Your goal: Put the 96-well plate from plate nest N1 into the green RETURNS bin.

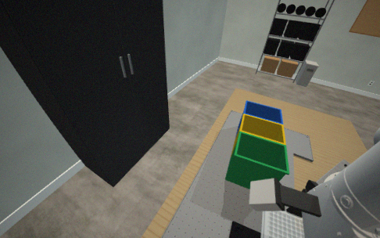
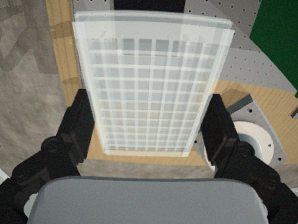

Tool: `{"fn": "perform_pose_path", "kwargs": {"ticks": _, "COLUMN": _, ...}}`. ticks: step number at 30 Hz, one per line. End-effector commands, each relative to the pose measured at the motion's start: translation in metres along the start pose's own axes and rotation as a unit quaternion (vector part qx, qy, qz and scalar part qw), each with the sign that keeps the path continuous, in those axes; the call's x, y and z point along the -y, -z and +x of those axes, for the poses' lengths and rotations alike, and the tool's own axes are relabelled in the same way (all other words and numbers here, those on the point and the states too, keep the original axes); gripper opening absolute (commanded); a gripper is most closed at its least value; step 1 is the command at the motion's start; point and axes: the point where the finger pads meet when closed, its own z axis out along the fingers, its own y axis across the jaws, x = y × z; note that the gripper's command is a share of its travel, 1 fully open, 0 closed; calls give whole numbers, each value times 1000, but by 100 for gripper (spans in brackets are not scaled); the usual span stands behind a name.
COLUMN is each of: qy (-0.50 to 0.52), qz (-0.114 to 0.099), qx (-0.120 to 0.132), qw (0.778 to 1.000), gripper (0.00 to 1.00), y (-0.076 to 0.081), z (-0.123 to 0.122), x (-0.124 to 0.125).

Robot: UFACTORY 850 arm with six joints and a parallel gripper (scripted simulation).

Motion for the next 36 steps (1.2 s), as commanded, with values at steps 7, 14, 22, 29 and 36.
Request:
{"fn": "perform_pose_path", "kwargs": {"ticks": 7, "qy": 4, "qz": 0, "qx": -1, "qw": 1000, "gripper": 0, "y": 0, "z": 5, "x": -19}}
{"fn": "perform_pose_path", "kwargs": {"ticks": 14, "qy": 4, "qz": 0, "qx": -1, "qw": 1000, "gripper": 0, "y": -1, "z": 10, "x": -42}}
{"fn": "perform_pose_path", "kwargs": {"ticks": 22, "qy": 4, "qz": 0, "qx": -1, "qw": 1000, "gripper": 0, "y": -2, "z": 16, "x": -68}}
{"fn": "perform_pose_path", "kwargs": {"ticks": 29, "qy": 4, "qz": 0, "qx": -1, "qw": 1000, "gripper": 0, "y": -3, "z": 19, "x": -84}}
{"fn": "perform_pose_path", "kwargs": {"ticks": 36, "qy": 4, "qz": 0, "qx": -1, "qw": 1000, "gripper": 0, "y": -3, "z": 24, "x": -107}}
